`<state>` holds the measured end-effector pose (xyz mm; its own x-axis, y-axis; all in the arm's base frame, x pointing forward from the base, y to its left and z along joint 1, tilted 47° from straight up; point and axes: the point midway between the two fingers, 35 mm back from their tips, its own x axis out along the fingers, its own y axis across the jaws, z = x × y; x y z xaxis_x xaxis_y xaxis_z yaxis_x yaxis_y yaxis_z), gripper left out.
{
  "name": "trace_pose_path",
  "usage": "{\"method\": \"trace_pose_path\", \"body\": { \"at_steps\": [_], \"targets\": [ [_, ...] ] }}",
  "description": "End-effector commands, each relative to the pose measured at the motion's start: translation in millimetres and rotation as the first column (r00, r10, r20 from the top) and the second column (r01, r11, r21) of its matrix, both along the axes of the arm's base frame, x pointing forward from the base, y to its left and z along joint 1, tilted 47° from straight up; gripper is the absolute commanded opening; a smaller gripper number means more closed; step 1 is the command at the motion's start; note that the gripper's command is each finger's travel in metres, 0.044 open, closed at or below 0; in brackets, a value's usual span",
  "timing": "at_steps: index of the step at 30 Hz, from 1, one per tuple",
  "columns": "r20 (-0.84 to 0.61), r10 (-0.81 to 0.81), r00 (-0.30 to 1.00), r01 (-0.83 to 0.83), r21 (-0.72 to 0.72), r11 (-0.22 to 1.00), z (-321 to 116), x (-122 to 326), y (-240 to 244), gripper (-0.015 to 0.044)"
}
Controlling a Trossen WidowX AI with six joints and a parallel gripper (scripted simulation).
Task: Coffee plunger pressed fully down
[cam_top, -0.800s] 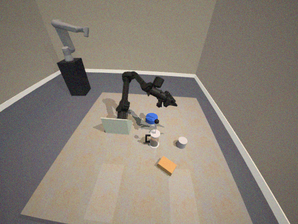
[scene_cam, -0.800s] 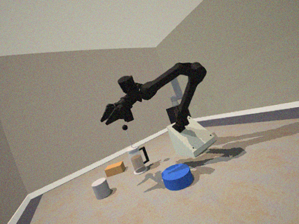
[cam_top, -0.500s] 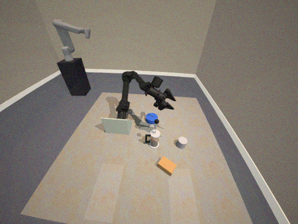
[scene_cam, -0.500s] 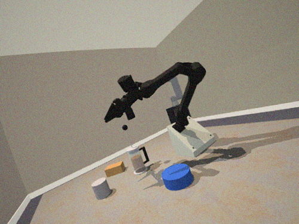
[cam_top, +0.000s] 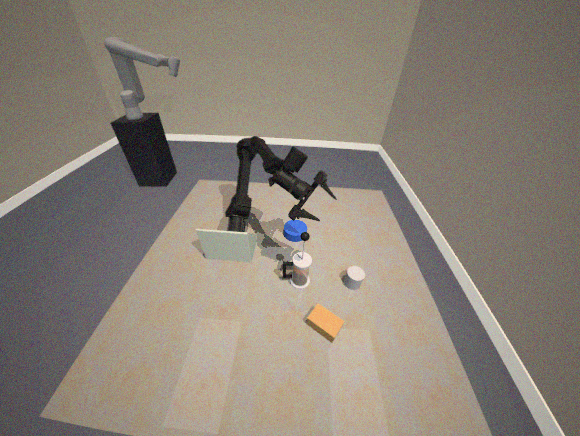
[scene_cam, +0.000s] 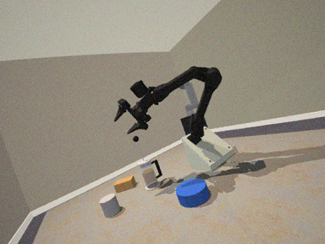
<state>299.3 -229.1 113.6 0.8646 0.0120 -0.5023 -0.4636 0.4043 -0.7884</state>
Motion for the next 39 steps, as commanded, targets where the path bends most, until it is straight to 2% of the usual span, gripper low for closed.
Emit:
{"method": "trace_pose_path", "body": {
  "at_steps": [1,7,12,15,26,39],
  "targets": [
    [-0.338,-0.446,0.829,0.520,0.760,0.390,-23.1,-65.3,-18.8,0.0440],
    [-0.522,-0.479,0.706,0.579,0.814,-0.035,-28.0,-88.0,-21.3,0.0440],
    [-0.650,-0.444,0.616,0.552,0.759,-0.346,-29.6,-98.1,-21.7,0.0440],
    [-0.706,-0.408,0.578,0.517,0.704,-0.487,-29.4,-98.9,-21.5,0.0440],
    [-0.711,-0.404,0.576,0.512,0.699,-0.500,-70.3,-91.7,20.5,0.0440],
    [-0.711,-0.404,0.575,0.512,0.698,-0.500,-71.0,-92.1,21.5,0.0440]
  ]
}}
